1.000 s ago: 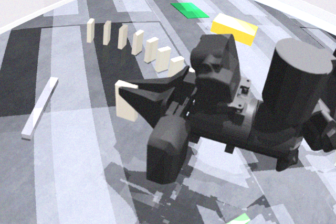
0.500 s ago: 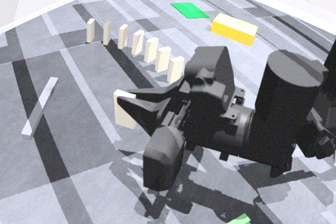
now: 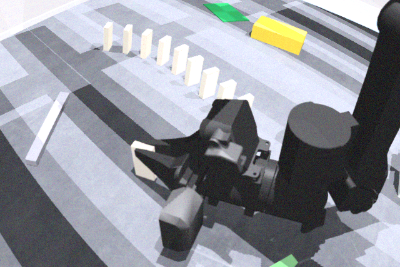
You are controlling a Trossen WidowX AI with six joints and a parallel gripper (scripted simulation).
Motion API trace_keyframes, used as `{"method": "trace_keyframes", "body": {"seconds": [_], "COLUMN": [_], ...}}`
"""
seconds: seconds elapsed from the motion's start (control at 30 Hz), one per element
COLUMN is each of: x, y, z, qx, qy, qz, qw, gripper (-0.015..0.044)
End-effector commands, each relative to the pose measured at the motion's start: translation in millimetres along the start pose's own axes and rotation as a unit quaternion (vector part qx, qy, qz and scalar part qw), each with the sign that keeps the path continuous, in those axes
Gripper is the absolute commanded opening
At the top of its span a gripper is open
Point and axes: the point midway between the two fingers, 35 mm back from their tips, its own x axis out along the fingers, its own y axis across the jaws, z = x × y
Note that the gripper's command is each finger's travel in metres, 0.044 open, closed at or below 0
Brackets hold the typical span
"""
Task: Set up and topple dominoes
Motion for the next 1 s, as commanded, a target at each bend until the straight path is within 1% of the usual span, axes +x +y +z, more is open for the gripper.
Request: {"method": "trace_keyframes", "body": {"seconds": [0.0,0.27,0.77,0.8,0.97], "x": [2,2,2,2,-3], "y": [2,2,2,2,0], "z": [-2,-2,-2,0,42], "qx": [-0.001,-0.001,-0.001,-0.001,0.001], "qy": [-0.004,-0.004,-0.004,-0.004,-0.003], "qz": [0.003,0.003,0.003,0.003,0.0], "qw": [1.0,1.0,1.0,1.0,1.0], "gripper": [0.0029,0.0029,0.0423,0.044,0.044]}}
